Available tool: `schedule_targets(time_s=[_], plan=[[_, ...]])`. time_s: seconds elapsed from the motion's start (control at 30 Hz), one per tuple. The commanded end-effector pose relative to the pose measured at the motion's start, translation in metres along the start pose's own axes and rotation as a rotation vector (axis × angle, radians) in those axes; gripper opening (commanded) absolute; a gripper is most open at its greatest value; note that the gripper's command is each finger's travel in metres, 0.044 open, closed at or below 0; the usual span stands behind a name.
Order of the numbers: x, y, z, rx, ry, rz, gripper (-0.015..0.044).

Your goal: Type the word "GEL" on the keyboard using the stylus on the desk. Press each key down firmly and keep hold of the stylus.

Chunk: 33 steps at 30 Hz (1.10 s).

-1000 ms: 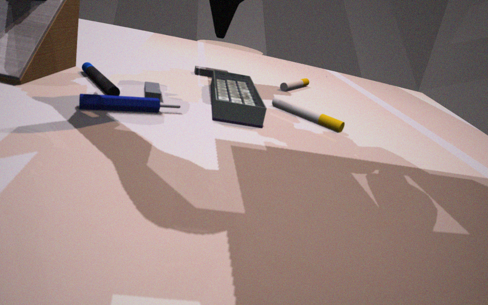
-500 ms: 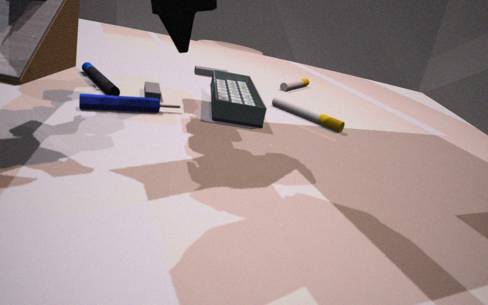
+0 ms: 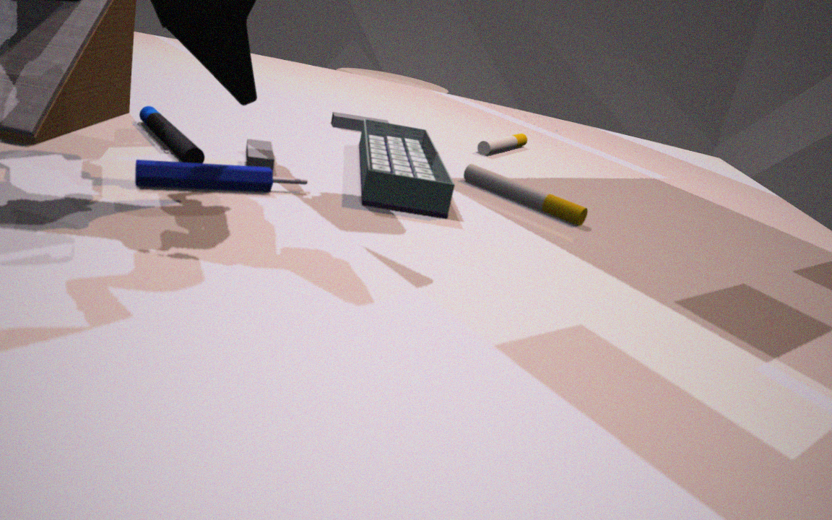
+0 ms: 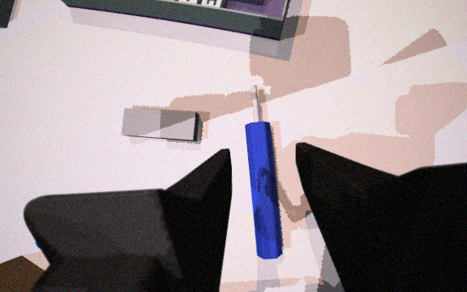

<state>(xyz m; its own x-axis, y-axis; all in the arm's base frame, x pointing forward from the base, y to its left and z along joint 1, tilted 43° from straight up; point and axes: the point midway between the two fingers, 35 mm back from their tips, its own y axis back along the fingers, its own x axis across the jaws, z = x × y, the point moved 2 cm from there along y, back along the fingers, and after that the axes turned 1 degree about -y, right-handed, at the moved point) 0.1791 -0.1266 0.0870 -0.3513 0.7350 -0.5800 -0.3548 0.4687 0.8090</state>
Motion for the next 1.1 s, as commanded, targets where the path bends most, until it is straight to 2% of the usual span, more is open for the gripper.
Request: schedule_targets(time_s=[0.0, 1.07], plan=[[0.0, 0.001, -0.003, -0.022, 0.027, -0.021, 0.015], [0.0, -0.02, -0.015, -0.021, 0.027, -0.022, 0.015]])
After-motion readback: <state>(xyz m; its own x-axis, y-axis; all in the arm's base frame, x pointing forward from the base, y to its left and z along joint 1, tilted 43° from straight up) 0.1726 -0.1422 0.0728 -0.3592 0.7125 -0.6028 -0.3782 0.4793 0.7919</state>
